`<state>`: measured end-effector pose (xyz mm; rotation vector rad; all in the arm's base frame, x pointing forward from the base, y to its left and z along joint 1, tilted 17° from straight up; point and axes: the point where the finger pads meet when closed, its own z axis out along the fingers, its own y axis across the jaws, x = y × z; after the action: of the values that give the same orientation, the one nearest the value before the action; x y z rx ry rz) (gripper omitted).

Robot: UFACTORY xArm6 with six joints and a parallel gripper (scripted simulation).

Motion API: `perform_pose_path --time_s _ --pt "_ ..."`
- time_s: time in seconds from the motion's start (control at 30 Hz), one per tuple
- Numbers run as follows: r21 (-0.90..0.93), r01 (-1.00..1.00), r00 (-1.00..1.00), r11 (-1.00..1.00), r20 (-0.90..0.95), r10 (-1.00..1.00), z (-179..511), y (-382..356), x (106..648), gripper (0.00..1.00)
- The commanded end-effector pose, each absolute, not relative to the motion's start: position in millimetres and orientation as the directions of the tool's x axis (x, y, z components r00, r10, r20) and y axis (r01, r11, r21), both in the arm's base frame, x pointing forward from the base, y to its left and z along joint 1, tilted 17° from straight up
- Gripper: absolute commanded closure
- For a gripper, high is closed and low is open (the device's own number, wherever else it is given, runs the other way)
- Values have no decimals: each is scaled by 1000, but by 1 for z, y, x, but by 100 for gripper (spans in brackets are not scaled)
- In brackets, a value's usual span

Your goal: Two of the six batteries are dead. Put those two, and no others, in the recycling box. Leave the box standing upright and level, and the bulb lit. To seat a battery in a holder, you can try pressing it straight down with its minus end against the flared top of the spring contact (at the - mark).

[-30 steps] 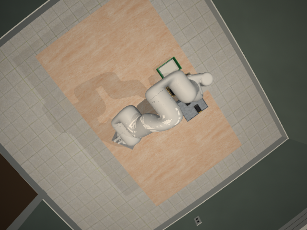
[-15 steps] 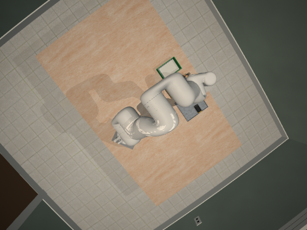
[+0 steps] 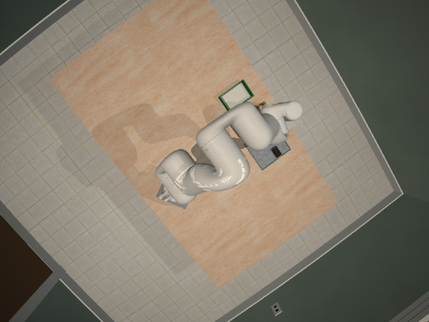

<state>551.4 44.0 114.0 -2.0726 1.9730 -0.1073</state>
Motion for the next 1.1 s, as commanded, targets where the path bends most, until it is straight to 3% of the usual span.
perform_pose_path --time_s 0.0,0.63,1.07 --pt "-254 -967 66 -29 -136 -989 112 30 546 72" --pt "-254 -967 66 -29 -136 -989 70 -124 475 72" --pt "-254 -967 66 -29 -136 -989 53 -185 447 72"
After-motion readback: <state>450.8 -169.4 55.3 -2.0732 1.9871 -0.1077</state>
